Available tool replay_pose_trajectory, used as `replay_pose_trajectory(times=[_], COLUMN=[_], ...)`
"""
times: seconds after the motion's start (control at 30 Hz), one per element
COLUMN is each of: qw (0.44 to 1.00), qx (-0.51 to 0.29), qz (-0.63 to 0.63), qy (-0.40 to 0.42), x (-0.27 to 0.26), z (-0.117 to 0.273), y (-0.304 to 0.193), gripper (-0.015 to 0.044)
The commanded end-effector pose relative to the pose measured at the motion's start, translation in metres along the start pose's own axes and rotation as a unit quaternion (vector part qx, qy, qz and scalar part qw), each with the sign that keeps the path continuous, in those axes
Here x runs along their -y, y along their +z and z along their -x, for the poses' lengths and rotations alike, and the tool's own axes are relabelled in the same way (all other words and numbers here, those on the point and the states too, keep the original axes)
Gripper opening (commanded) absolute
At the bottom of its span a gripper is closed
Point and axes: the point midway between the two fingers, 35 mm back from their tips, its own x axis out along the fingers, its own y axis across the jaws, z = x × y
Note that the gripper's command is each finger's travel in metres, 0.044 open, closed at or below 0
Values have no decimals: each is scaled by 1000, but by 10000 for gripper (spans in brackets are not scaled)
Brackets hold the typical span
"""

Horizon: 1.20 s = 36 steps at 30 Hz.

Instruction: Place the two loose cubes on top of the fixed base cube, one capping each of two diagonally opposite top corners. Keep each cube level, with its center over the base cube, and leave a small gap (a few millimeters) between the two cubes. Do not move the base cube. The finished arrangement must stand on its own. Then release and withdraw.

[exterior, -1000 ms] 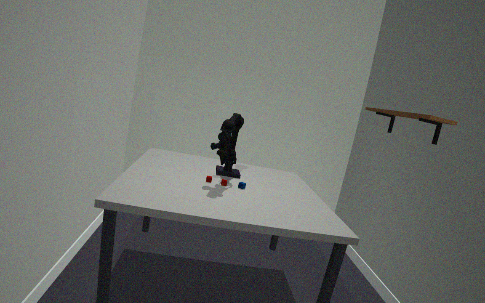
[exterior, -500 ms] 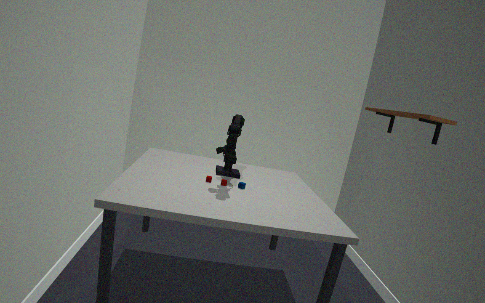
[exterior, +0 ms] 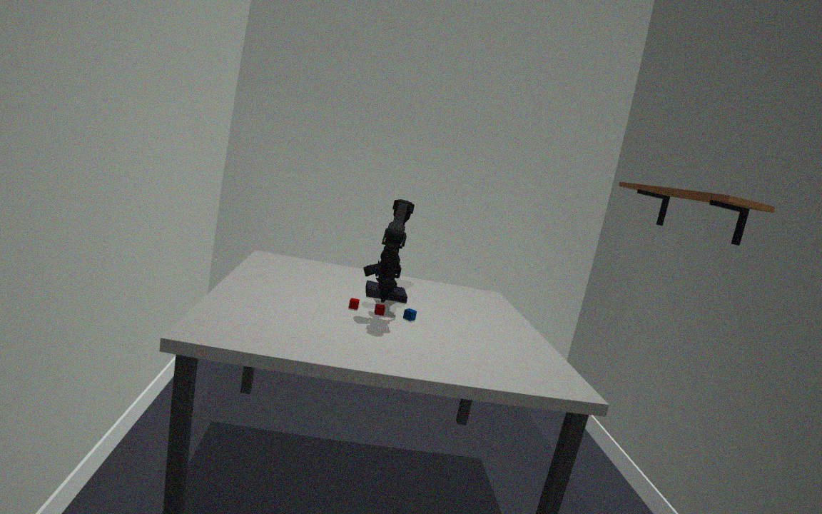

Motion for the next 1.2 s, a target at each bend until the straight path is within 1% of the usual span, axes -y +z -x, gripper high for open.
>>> replay_pose_trajectory(times=[0.0,0.8,1.0,1.17], qw=[1000,1000,1000,1000], qx=[1,1,1,1], qz=[-1,-1,-1,-1], qy=[-8,-8,-8,-8], x=[4,4,4,4], z=[-8,-40,-40,-38], y=[0,0,0,0], gripper=[265,265,107,105])
